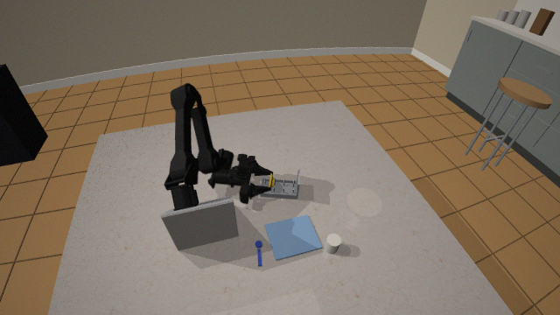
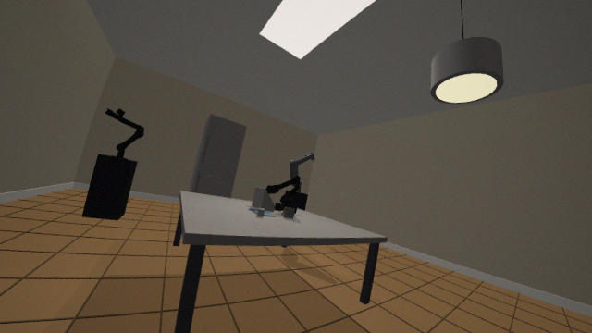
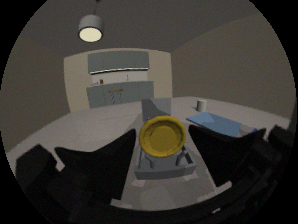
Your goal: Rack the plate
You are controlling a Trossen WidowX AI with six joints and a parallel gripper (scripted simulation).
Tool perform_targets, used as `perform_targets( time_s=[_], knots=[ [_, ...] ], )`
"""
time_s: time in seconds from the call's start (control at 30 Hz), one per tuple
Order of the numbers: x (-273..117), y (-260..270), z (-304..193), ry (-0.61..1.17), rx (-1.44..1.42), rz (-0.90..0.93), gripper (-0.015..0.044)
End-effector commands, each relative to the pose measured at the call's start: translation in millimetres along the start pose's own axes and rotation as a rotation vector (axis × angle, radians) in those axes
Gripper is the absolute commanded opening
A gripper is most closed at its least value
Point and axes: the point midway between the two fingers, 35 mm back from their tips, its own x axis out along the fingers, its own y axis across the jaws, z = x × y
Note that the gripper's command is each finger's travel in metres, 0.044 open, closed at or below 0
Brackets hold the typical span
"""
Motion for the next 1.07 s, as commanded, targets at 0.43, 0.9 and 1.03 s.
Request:
perform_targets(
  time_s=[0.43,0.9,1.03],
  knots=[
    [5,7,57,0.019,-0.012,-0.016,0.0400],
    [15,5,115,0.014,-0.099,-0.045,0.0400],
    [25,-2,114,0.056,-0.212,-0.105,0.0400]
  ],
)
